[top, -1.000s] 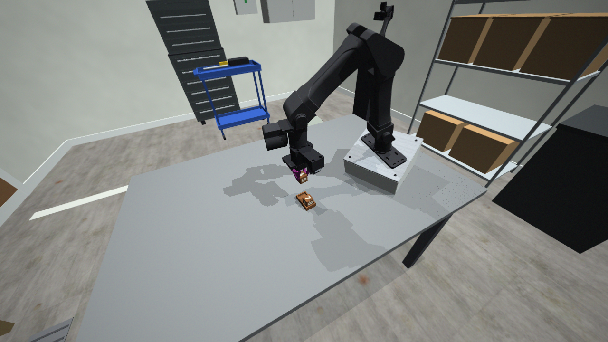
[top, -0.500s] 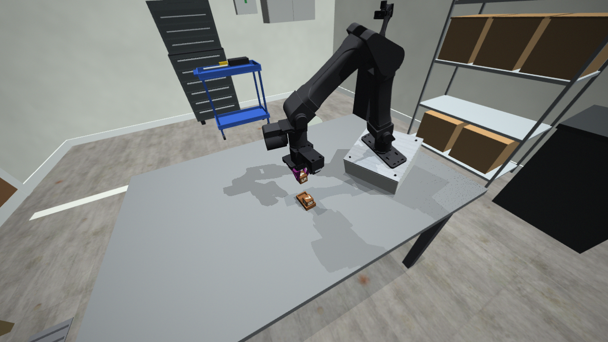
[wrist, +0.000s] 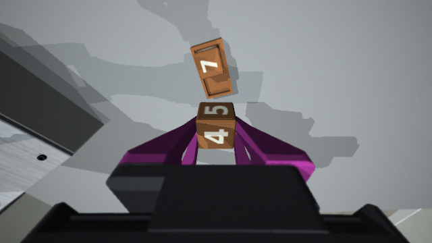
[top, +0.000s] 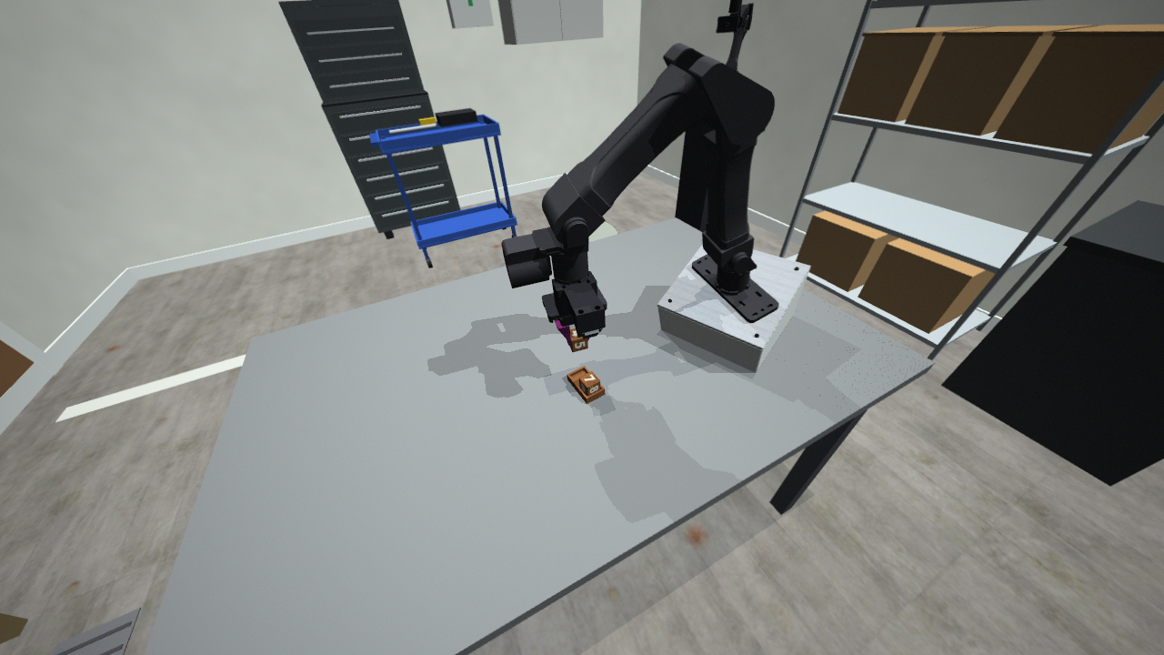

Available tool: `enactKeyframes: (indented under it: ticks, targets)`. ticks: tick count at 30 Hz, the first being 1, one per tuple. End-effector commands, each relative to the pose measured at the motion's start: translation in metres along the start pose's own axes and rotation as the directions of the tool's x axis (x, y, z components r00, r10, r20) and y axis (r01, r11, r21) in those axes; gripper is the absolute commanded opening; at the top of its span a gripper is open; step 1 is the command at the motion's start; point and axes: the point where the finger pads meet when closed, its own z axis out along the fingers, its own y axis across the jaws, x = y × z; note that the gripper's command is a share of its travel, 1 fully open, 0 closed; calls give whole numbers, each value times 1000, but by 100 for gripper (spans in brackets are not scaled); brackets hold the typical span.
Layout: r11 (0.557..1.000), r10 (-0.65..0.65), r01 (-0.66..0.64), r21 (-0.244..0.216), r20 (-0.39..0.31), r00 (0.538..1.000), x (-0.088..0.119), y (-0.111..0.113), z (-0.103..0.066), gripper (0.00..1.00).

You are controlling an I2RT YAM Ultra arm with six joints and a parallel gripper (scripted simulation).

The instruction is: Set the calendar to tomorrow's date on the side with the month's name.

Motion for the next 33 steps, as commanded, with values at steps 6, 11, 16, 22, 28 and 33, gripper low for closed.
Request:
enactKeyframes:
  ticks: [6,11,16,22,28,33]
  targets:
    - [935,354,-354,19,13,935,-1,-4,-7,27]
    - [904,427,-427,18,15,904,-1,-4,-7,27]
    - [781,624,-625,14,18,781,-1,-4,-7,27]
    - [628,778,-778,10,21,628,-1,-4,-7,27]
    - [528,849,-849,7,22,528,0,-4,-7,27]
    - [311,950,-950,2,23,311,0,-4,-7,27]
